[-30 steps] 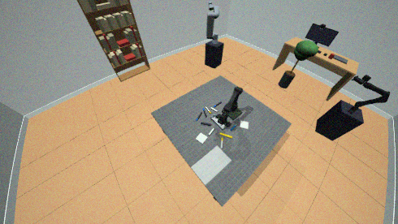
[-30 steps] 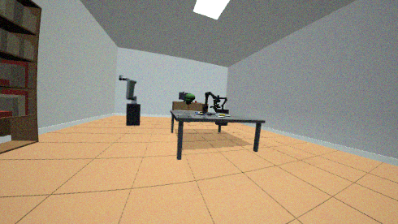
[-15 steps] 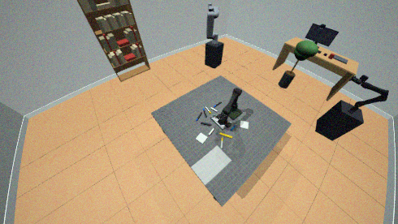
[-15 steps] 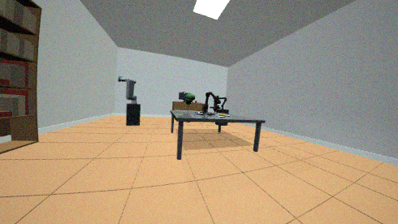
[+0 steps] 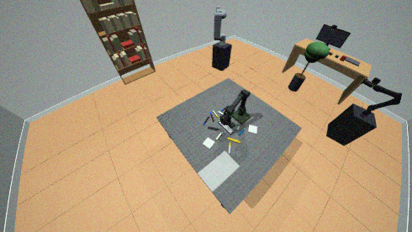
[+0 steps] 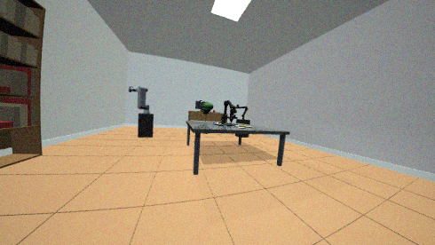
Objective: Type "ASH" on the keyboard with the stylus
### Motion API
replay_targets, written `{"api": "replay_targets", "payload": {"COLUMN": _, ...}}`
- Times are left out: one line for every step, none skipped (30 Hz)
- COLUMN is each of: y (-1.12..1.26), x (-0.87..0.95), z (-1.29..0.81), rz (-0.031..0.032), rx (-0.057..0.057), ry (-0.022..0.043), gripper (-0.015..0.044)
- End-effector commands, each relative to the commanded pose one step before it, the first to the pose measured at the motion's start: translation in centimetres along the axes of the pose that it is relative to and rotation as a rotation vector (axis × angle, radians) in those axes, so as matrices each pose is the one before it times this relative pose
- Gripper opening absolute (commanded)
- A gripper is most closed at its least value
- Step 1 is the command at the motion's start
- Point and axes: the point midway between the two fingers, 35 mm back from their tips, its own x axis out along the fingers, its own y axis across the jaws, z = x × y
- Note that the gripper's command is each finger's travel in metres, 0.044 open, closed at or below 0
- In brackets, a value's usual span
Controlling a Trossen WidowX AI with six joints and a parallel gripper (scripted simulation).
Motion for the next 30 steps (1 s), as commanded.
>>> {"api": "replay_targets", "payload": {"y": -0.279, "x": 0.038, "z": -0.085, "rz": -0.00079, "rx": -0.0064, "ry": 0.00014, "gripper": 0.0}}
{"api": "replay_targets", "payload": {"y": 0.0, "x": 0.0, "z": 0.0, "rz": 0.0, "rx": 0.0, "ry": 0.0, "gripper": 0.0}}
{"api": "replay_targets", "payload": {"y": 0.0, "x": 0.0, "z": 0.0, "rz": 0.0, "rx": 0.0, "ry": 0.0, "gripper": 0.0}}
{"api": "replay_targets", "payload": {"y": -0.227, "x": -0.001, "z": 0.027, "rz": -0.00022, "rx": 0.0, "ry": -0.00004, "gripper": 0.0}}
{"api": "replay_targets", "payload": {"y": -0.683, "x": -0.002, "z": 0.07, "rz": -0.00067, "rx": 0.0, "ry": -0.0001, "gripper": 0.0}}
{"api": "replay_targets", "payload": {"y": -1.143, "x": -0.002, "z": 0.079, "rz": -0.00112, "rx": 0.0, "ry": -0.00011, "gripper": 0.0}}
{"api": "replay_targets", "payload": {"y": -1.407, "x": -0.002, "z": 0.034, "rz": -0.00139, "rx": 0.0, "ry": -0.00005, "gripper": 0.0}}
{"api": "replay_targets", "payload": {"y": -1.41, "x": -0.001, "z": -0.035, "rz": -0.00141, "rx": 0.0, "ry": 0.00006, "gripper": 0.0}}
{"api": "replay_targets", "payload": {"y": -1.149, "x": 0.0, "z": -0.08, "rz": -0.00115, "rx": 0.0, "ry": 0.00012, "gripper": 0.0}}
{"api": "replay_targets", "payload": {"y": -0.688, "x": 0.0, "z": -0.07, "rz": -0.00069, "rx": 0.0, "ry": 0.00011, "gripper": 0.0}}
{"api": "replay_targets", "payload": {"y": -0.229, "x": 0.0, "z": -0.027, "rz": -0.00023, "rx": 0.0, "ry": 0.00004, "gripper": 0.0}}
{"api": "replay_targets", "payload": {"y": 0.0, "x": 0.0, "z": 0.0, "rz": 0.0, "rx": 0.0, "ry": 0.0, "gripper": 0.0}}
{"api": "replay_targets", "payload": {"y": 0.0, "x": 0.0, "z": 0.0, "rz": 0.0, "rx": 0.0, "ry": 0.0, "gripper": 0.0}}
{"api": "replay_targets", "payload": {"y": 0.0, "x": 0.0, "z": 0.0, "rz": 0.0, "rx": 0.0, "ry": 0.0, "gripper": 0.0}}
{"api": "replay_targets", "payload": {"y": 0.0, "x": 0.0, "z": 0.0, "rz": 0.0, "rx": 0.0, "ry": 0.0, "gripper": 0.0}}
{"api": "replay_targets", "payload": {"y": 0.0, "x": 0.0, "z": 0.0, "rz": 0.0, "rx": 0.0, "ry": 0.0, "gripper": 0.0}}
{"api": "replay_targets", "payload": {"y": 0.0, "x": 0.0, "z": 0.0, "rz": 0.0, "rx": 0.0, "ry": 0.0, "gripper": 0.0}}
{"api": "replay_targets", "payload": {"y": 0.0, "x": 0.0, "z": 0.0, "rz": 0.0, "rx": 0.0, "ry": 0.0, "gripper": 0.0}}
{"api": "replay_targets", "payload": {"y": 0.0, "x": 0.0, "z": 0.0, "rz": 0.0, "rx": 0.0, "ry": 0.0, "gripper": 0.0}}
{"api": "replay_targets", "payload": {"y": 0.0, "x": 0.0, "z": 0.0, "rz": 0.0, "rx": 0.0, "ry": 0.0, "gripper": 0.0}}
{"api": "replay_targets", "payload": {"y": 0.0, "x": 0.0, "z": 0.0, "rz": 0.0, "rx": 0.0, "ry": 0.0, "gripper": 0.0}}
{"api": "replay_targets", "payload": {"y": 0.0, "x": 0.0, "z": 0.0, "rz": 0.0, "rx": 0.0, "ry": 0.0, "gripper": 0.0}}
{"api": "replay_targets", "payload": {"y": 0.175, "x": -0.009, "z": -0.171, "rz": 0.00017, "rx": 0.0, "ry": 0.00014, "gripper": 0.0}}
{"api": "replay_targets", "payload": {"y": 0.513, "x": -0.02, "z": -0.519, "rz": 0.0005, "rx": 0.0, "ry": 0.00044, "gripper": 0.0}}
{"api": "replay_targets", "payload": {"y": 0.817, "x": -0.006, "z": -0.887, "rz": 0.0008, "rx": 0.0, "ry": 0.00076, "gripper": 0.0}}
{"api": "replay_targets", "payload": {"y": 0.77, "x": 0.029, "z": -0.912, "rz": 0.00076, "rx": 0.0, "ry": 0.0008, "gripper": 0.0}}
{"api": "replay_targets", "payload": {"y": 0.439, "x": 0.034, "z": -0.558, "rz": 0.00043, "rx": 0.0, "ry": 0.00049, "gripper": 0.0}}
{"api": "replay_targets", "payload": {"y": 0.142, "x": 0.014, "z": -0.188, "rz": 0.00014, "rx": 0.0, "ry": 0.00017, "gripper": 0.0}}
{"api": "replay_targets", "payload": {"y": 0.0, "x": 0.0, "z": 0.0, "rz": 0.0, "rx": 0.0, "ry": 0.0, "gripper": 0.0}}
{"api": "replay_targets", "payload": {"y": 0.0, "x": 0.0, "z": 0.0, "rz": 0.0, "rx": 0.0, "ry": 0.0, "gripper": 0.0}}
